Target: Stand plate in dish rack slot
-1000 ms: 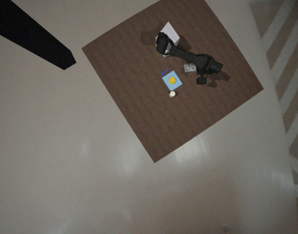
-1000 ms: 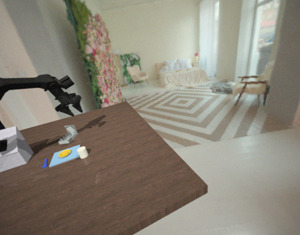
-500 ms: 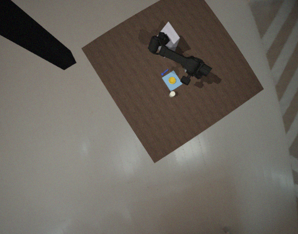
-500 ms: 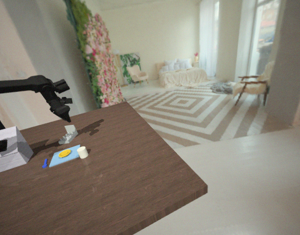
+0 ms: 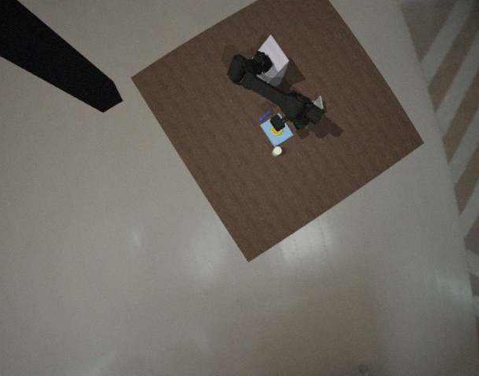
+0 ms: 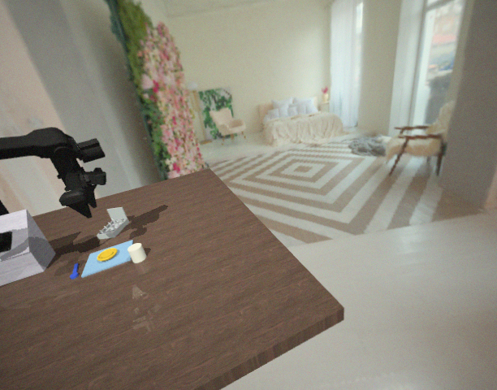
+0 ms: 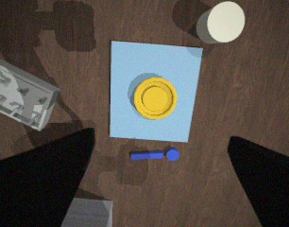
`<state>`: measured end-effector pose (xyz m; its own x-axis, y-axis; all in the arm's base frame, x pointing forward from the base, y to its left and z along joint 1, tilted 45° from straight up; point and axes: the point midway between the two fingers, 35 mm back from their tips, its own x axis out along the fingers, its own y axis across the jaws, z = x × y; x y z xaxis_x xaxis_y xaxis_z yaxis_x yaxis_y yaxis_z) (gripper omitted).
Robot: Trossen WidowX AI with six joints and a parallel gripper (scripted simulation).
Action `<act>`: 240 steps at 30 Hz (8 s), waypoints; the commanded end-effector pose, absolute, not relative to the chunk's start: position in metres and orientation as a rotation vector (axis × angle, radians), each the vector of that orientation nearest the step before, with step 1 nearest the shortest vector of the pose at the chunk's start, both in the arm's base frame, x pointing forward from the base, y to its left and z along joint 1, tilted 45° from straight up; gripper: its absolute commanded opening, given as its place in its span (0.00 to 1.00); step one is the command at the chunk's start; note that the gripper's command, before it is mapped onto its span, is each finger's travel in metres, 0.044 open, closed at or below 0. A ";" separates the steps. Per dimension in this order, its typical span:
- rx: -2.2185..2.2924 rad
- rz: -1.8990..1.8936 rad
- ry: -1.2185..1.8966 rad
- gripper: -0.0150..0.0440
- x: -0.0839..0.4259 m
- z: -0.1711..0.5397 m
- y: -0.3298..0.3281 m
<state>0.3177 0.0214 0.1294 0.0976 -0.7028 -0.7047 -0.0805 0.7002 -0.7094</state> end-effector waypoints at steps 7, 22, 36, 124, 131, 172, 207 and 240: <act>-0.662 -0.541 1.428 0.93 0.319 0.094 -0.017; -0.669 -0.551 1.426 0.93 0.314 0.051 -0.067; -0.666 -0.551 1.427 0.93 0.316 0.034 -0.083; -0.601 -0.589 1.402 0.25 0.307 0.107 0.043; -0.424 -0.728 1.321 0.25 0.265 0.057 0.089; -0.361 -0.246 1.761 0.25 0.234 -0.027 0.067; -0.355 0.698 1.558 0.25 0.240 -0.070 0.039; -0.715 1.119 0.743 0.25 0.251 -0.067 0.007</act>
